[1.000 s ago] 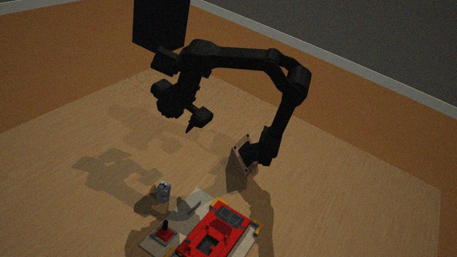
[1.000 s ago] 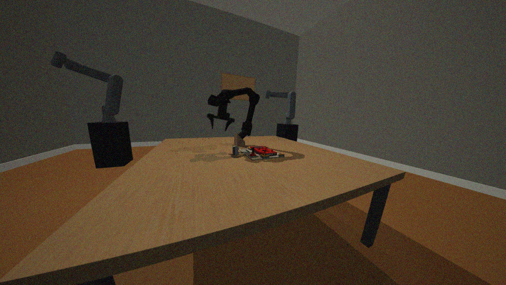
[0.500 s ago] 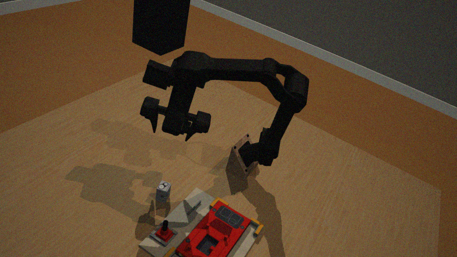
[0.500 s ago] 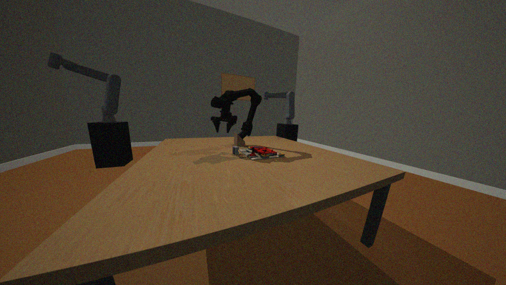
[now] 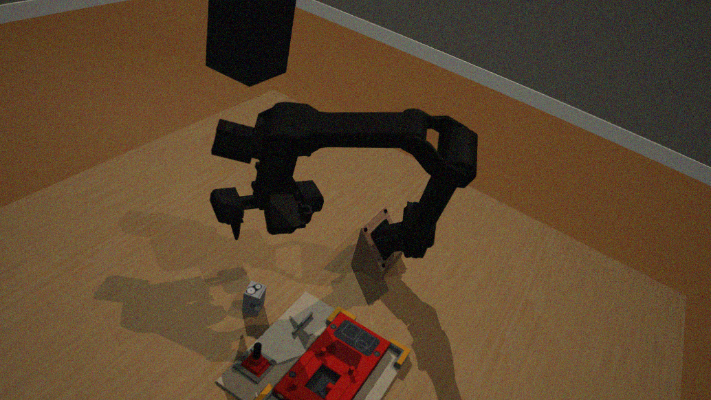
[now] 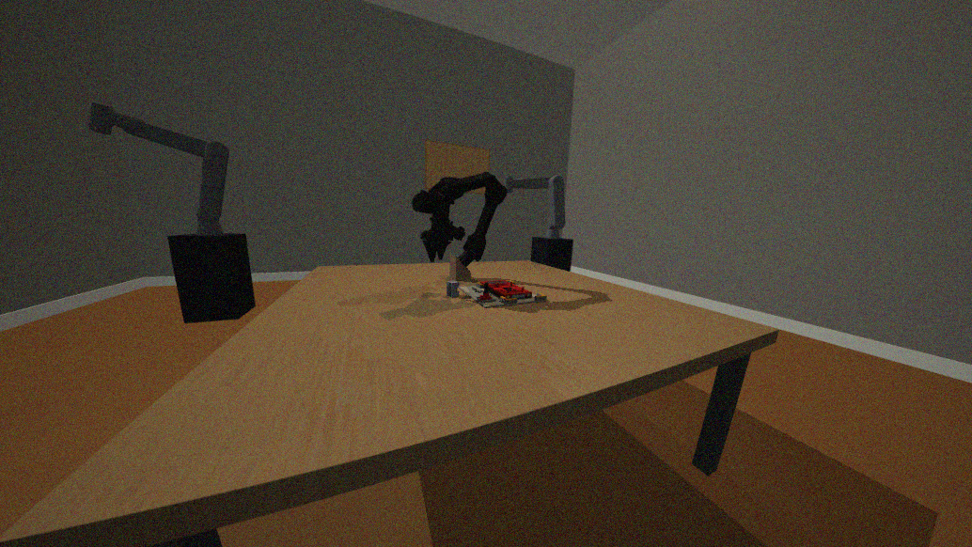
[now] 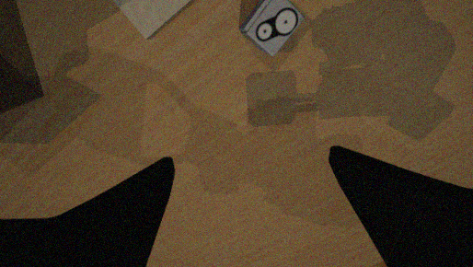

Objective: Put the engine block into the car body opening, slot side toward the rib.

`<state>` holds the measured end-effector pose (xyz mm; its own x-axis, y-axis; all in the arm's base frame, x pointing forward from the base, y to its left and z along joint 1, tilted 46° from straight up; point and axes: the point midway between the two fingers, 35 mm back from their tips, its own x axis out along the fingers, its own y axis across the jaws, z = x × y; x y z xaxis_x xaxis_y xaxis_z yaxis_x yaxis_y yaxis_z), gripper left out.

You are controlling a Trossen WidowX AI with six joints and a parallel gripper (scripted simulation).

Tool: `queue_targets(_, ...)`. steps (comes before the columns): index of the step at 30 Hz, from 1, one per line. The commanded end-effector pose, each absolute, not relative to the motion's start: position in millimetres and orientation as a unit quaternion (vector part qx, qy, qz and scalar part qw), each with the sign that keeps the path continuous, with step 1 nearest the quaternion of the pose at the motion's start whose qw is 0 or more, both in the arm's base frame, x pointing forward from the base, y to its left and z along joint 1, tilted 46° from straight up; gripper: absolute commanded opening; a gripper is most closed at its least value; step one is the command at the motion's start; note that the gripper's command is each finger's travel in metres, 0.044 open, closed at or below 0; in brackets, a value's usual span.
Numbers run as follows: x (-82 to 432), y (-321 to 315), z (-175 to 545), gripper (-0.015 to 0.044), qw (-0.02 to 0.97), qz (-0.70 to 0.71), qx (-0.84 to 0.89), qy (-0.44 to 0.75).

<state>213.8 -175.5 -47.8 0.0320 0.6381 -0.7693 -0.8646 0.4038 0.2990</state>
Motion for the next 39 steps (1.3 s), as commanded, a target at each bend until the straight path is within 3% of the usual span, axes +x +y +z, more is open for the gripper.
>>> queue_targets(1,223.5,-169.9,-46.6,0.0440,0.702,0.557,-0.163,0.413)
queue_targets(22,270.6,-122.7,-40.3,0.0440,0.614,0.677,-0.370,0.168)
queue_targets(39,273.8,-105.9,-56.5,0.0440,0.610,0.679,-0.376,0.159)
